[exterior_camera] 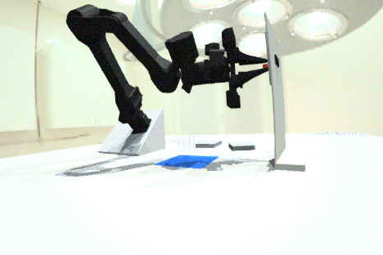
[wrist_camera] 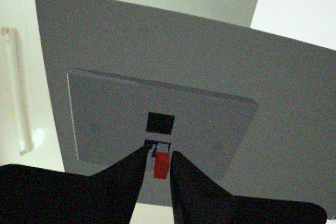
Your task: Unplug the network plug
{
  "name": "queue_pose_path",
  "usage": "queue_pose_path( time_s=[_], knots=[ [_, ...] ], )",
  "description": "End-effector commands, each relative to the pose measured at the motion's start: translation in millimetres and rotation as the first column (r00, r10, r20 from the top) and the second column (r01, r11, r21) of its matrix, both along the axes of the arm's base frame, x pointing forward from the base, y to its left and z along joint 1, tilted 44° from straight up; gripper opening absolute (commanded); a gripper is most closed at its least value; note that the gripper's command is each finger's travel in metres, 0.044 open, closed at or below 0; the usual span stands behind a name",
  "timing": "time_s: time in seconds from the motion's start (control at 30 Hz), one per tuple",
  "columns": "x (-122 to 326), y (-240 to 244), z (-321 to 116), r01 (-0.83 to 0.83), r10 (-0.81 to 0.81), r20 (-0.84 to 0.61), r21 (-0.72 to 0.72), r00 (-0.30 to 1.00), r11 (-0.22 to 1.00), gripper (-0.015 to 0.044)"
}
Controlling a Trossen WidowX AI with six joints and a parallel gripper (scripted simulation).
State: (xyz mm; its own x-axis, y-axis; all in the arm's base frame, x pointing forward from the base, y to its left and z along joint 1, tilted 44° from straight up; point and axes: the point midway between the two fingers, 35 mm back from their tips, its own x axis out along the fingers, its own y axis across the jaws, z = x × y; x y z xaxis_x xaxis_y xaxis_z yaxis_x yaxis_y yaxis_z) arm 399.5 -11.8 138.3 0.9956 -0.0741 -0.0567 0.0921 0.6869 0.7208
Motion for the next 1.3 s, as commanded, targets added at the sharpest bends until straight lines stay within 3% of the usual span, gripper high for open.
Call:
queue_pose_path(
  time_s=[0.0, 0.3, 1.27],
  knots=[
    [0, 0, 0, -0.003, 0.003, -0.001, -0.002, 1.000, 1.000, 0.0056],
    [0, 0, 0, -0.003, 0.003, -0.001, -0.002, 1.000, 1.000, 0.0000],
    [-15, 4, -2, -0.003, 0.003, -0.002, -0.002, 1.000, 1.000, 0.0000]
  ],
)
